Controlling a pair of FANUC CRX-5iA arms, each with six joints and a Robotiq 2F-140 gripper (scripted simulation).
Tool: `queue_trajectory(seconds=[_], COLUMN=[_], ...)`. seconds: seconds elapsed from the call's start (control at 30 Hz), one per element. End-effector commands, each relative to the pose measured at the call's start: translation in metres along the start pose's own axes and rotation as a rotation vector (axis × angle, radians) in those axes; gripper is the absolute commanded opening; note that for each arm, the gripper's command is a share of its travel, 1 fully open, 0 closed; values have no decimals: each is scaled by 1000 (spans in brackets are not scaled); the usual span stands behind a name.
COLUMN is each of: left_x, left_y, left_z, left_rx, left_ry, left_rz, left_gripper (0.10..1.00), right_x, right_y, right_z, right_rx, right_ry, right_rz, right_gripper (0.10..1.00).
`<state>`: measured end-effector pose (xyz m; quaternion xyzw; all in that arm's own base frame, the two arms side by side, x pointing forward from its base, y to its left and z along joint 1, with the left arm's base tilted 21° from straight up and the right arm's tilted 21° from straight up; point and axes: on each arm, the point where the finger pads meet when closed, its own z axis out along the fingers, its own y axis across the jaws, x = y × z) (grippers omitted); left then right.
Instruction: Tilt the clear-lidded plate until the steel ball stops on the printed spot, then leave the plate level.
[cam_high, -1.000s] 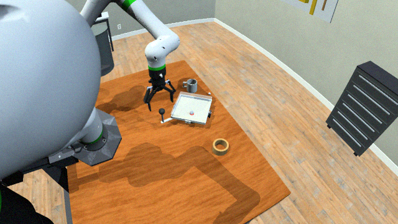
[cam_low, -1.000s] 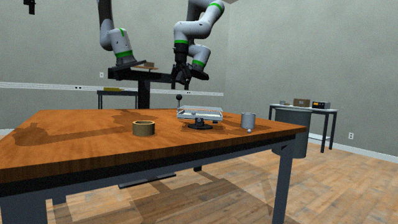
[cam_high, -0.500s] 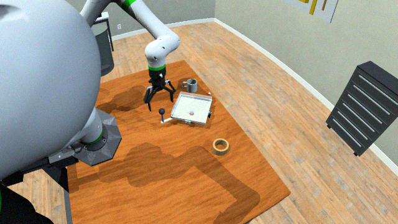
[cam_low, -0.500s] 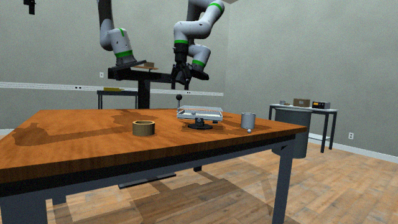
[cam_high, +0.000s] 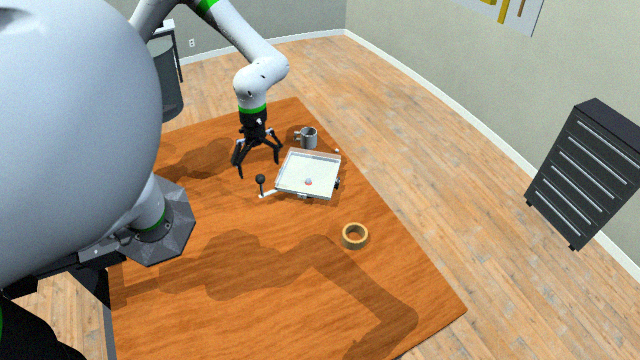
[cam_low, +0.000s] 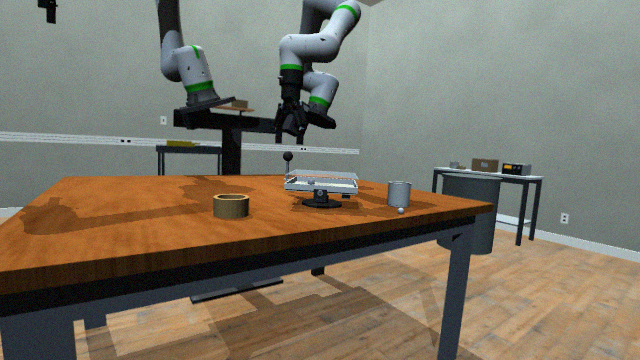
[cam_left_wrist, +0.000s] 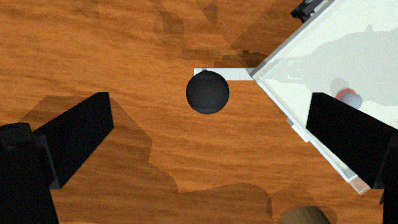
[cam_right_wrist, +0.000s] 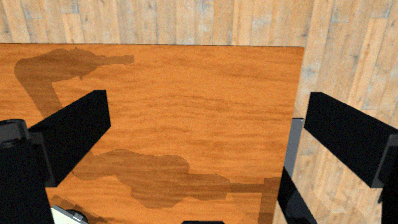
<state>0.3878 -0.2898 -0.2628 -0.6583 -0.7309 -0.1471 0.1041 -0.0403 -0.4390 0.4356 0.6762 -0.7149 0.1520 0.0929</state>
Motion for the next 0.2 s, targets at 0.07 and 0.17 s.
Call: queue_trajectory(seconds=[0.07,0.17], left_x=[-1,-1], left_y=[0,0], left_z=[-1,-1], left_rx=[-1,-1], left_ry=[-1,-1], left_rz=[0,0], left_gripper=[1000,1000], right_x=[0,0], right_y=[0,0], right_z=[-1,-1], right_rx=[0,0], right_ry=[2,2], right_rz=[0,0], right_gripper=[1000,1000])
